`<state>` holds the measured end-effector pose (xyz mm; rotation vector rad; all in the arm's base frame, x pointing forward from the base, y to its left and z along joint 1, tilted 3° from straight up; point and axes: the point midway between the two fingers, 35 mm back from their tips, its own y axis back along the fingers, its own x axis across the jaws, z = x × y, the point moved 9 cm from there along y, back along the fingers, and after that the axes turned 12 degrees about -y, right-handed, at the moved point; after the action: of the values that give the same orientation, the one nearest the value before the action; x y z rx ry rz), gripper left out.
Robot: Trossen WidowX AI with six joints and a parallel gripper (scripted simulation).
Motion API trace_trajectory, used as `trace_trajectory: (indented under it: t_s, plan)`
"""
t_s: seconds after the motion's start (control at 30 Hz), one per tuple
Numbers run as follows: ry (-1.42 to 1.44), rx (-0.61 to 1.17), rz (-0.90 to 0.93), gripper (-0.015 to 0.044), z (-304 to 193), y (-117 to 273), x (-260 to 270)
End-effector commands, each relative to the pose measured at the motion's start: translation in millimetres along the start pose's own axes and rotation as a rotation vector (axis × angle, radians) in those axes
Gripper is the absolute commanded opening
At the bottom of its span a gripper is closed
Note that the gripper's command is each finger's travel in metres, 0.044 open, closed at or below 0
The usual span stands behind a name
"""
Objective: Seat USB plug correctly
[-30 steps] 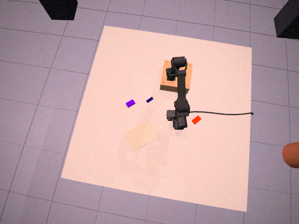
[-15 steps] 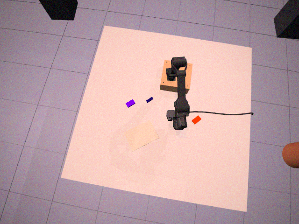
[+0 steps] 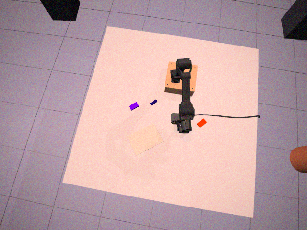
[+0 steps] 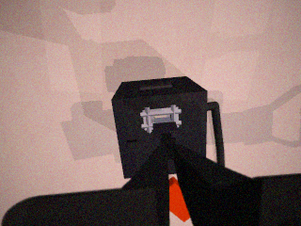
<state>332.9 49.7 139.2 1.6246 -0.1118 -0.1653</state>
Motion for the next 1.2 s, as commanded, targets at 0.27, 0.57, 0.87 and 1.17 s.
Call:
trace_trajectory:
  t_s: [0.27, 0.57, 0.87, 1.17]
  plan:
    - [0.006, 0.015, -0.002, 0.0, -0.2, -1.8, 0.2]
    - [0.006, 0.015, -0.002, 0.0, -0.2, -2.8, 0.2]
    - [0.006, 0.015, -0.002, 0.0, -0.1, -3.9, 0.3]
    - [0.006, 0.015, -0.002, 0.0, 0.0, -5.0, 0.3]
